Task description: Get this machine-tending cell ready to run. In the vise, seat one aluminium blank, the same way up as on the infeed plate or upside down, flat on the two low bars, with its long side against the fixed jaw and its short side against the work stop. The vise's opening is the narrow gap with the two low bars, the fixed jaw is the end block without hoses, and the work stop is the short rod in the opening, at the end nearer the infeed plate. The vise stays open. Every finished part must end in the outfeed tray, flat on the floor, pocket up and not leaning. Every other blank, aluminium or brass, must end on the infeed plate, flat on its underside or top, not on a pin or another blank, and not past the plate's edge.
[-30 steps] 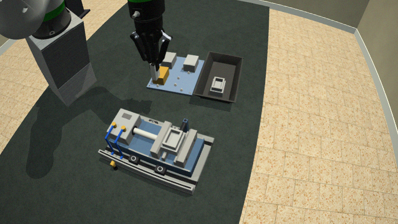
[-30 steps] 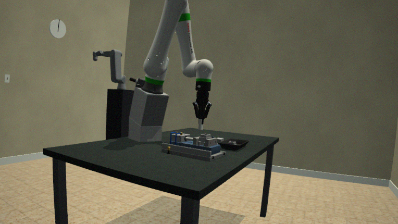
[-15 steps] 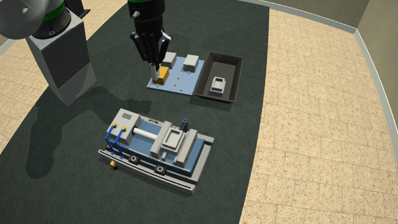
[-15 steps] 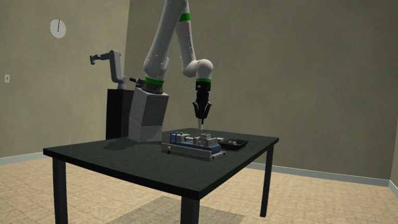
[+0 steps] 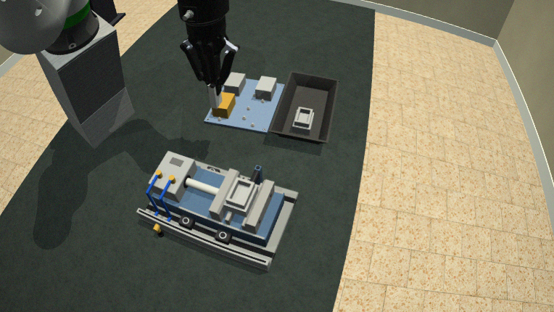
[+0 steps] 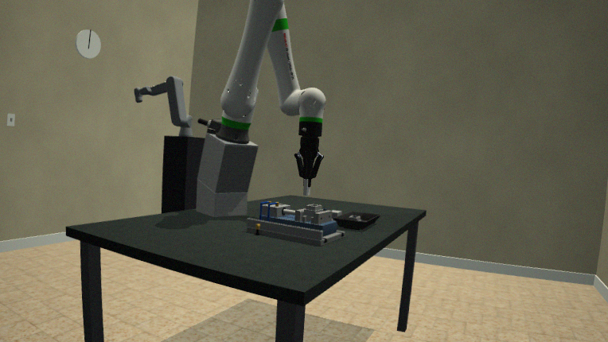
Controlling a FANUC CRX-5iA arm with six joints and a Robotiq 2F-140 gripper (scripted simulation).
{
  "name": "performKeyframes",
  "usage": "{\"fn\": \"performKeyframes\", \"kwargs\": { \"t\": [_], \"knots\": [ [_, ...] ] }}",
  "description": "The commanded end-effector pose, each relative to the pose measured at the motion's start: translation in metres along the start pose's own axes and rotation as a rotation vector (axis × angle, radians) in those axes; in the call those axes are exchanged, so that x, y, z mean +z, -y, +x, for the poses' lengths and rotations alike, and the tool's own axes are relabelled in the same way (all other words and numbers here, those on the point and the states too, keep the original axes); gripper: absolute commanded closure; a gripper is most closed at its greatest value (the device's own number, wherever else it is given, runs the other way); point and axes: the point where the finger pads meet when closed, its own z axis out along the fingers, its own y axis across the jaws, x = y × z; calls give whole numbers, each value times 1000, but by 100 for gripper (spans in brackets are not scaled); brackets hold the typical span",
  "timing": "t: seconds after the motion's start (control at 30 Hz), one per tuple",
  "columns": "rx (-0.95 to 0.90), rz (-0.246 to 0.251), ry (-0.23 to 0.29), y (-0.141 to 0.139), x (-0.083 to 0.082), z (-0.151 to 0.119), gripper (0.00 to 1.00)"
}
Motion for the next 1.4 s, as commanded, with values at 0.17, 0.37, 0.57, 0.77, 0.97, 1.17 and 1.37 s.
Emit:
{"fn": "performKeyframes", "kwargs": {
  "t": [0.17, 0.37, 0.57, 0.77, 0.97, 1.17, 1.37],
  "knots": [
    [0, 1, 0, 0, -20, 0, 100],
    [0, 1, 0, 0, -38, 0, 100],
    [0, 1, 0, 0, -48, 0, 100],
    [0, 1, 0, 0, -56, 0, 100],
    [0, 1, 0, 0, -58, 0, 100],
    [1, 1, 1, -42, -63, 9, 100],
    [1, 2, 1, -92, -64, 16, 100]
  ]
}}
